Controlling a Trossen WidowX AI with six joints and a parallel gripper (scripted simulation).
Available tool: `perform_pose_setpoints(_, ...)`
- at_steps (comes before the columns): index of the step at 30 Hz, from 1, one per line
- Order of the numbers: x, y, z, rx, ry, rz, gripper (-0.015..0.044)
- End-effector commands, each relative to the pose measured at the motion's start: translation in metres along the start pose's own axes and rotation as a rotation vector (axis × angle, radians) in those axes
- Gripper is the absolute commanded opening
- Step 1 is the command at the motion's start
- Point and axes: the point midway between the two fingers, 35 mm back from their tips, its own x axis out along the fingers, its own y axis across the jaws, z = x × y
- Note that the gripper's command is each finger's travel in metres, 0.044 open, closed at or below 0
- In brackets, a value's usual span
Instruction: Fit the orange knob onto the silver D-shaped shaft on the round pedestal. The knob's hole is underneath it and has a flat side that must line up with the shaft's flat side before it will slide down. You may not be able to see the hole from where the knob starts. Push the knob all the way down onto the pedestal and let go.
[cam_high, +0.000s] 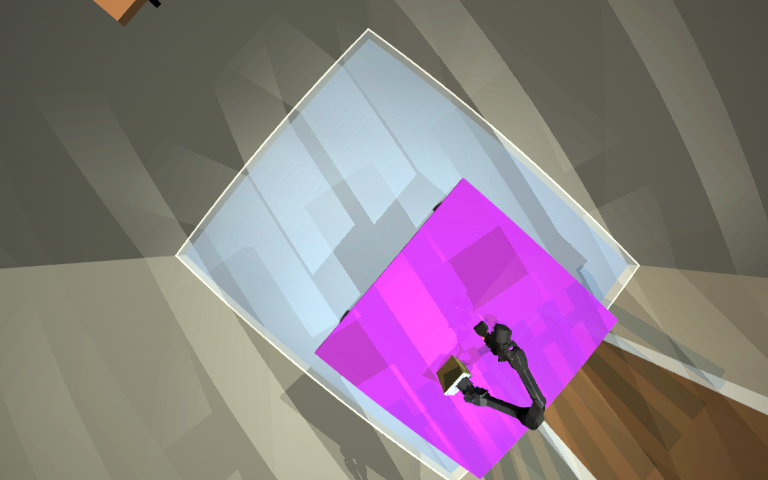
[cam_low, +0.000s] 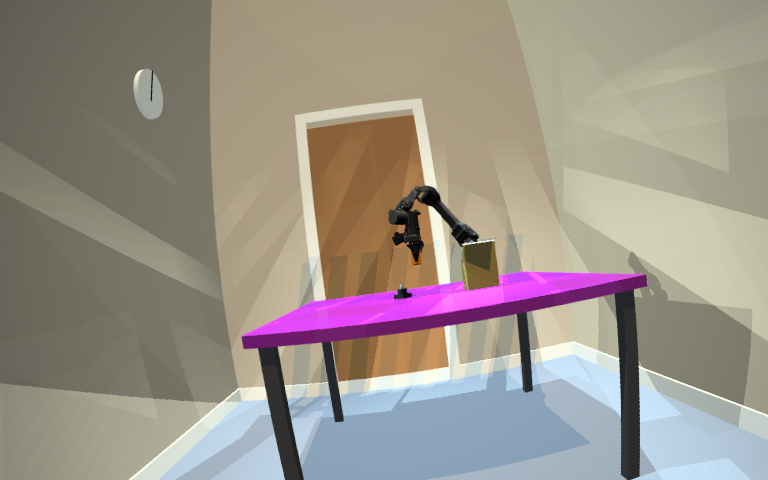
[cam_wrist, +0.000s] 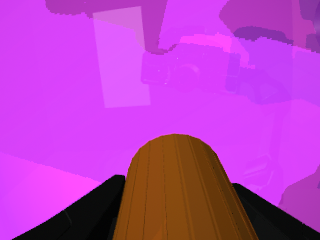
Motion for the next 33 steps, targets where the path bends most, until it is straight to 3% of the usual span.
perform_pose_setpoints(1,-0.01,-0.001,0.001,-0.004,-0.004,0.091,0.0)
perform_pose_setpoints(33,-0.082,-0.008,0.005,-0.01,-0.004,0.828,0.0)
